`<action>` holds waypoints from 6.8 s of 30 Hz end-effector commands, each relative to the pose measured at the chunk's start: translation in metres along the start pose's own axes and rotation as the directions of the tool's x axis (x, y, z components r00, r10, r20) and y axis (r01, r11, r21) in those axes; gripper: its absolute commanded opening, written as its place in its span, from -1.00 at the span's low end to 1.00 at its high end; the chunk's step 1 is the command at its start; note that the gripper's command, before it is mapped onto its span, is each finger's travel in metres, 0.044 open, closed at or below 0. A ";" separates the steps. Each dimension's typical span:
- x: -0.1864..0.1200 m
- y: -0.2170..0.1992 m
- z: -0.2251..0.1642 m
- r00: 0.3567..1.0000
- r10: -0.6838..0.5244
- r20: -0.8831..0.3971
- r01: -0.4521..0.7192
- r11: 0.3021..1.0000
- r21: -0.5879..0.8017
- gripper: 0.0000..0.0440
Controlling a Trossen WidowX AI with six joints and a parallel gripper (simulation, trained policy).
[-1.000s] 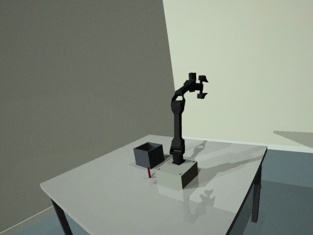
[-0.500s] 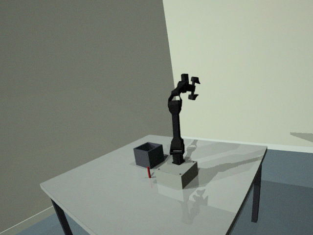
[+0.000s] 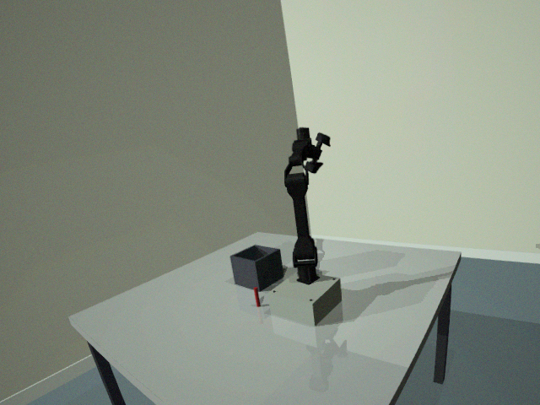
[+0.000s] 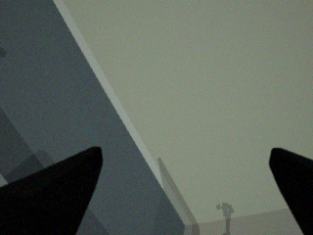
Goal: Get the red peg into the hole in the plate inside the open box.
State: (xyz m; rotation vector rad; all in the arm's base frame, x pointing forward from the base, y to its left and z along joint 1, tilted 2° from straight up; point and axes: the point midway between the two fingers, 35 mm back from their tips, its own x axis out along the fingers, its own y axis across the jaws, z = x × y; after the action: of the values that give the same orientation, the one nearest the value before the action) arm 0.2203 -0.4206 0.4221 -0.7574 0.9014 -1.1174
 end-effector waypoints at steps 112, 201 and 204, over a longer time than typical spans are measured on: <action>-0.485 0.339 -0.106 -0.003 0.985 -0.171 -0.129 0.169 0.977 0.92; -0.489 0.519 -0.210 0.198 0.881 -0.429 -0.177 0.463 0.869 -1.00; -0.494 0.516 -0.202 0.182 0.893 -0.412 -0.176 0.442 0.880 -1.00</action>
State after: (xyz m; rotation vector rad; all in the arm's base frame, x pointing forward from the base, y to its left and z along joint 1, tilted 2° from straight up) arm 0.1605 0.1741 -0.0186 0.9477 1.3560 -0.9222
